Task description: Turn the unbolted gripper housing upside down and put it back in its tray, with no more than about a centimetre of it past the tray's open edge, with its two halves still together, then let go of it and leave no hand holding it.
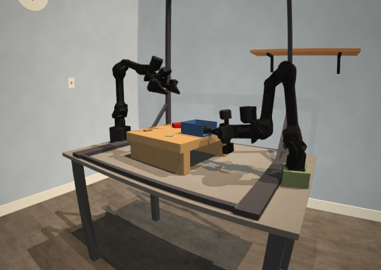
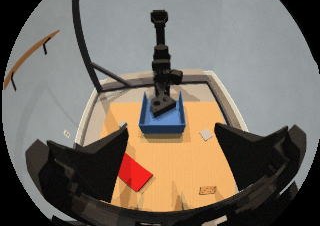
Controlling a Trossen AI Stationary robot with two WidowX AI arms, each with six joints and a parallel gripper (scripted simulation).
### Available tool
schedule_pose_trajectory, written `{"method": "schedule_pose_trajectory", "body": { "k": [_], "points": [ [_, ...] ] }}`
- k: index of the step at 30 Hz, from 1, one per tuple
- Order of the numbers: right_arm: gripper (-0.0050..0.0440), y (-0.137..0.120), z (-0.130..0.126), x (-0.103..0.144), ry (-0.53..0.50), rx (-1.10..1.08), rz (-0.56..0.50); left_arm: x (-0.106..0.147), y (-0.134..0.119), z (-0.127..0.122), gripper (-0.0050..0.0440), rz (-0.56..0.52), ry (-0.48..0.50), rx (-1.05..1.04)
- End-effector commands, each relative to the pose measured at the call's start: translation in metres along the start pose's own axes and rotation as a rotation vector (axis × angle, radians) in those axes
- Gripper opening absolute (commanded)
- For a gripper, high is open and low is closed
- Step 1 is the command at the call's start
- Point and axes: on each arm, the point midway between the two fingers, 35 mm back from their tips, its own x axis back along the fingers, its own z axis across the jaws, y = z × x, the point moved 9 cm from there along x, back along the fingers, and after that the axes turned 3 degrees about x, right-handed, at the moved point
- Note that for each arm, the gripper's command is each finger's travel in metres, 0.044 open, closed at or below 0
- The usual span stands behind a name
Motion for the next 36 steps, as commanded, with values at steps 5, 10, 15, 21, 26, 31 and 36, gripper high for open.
{"method": "schedule_pose_trajectory", "body": {
  "k": [5,10,15,21,26,31,36],
  "points": [
    [0.0440,0.007,0.000,0.005,0.004,0.003,-0.024,-0.004,0.000,-0.005,0.0000,-0.004,-0.020,0.002],
    [0.0440,0.007,0.000,0.005,0.004,0.003,-0.024,-0.006,0.000,-0.005,0.0000,-0.004,-0.020,0.002],
    [0.0440,0.007,0.000,0.005,0.004,0.003,-0.024,0.011,0.000,-0.003,0.0000,0.001,-0.017,-0.001],
    [0.0440,0.007,0.000,0.005,0.004,0.003,-0.024,0.034,0.000,0.001,0.0000,0.001,-0.015,-0.001],
    [0.0440,0.007,0.000,0.005,0.004,0.003,-0.024,0.035,0.000,0.001,0.0075,0.001,-0.015,-0.001],
    [0.0440,0.007,0.000,0.005,0.004,0.003,-0.024,0.035,0.000,0.001,0.0195,0.001,-0.015,-0.001],
    [0.0440,0.007,0.000,0.005,0.004,0.003,-0.024,0.035,0.000,0.001,0.0218,0.001,-0.015,-0.001]
  ]
}}
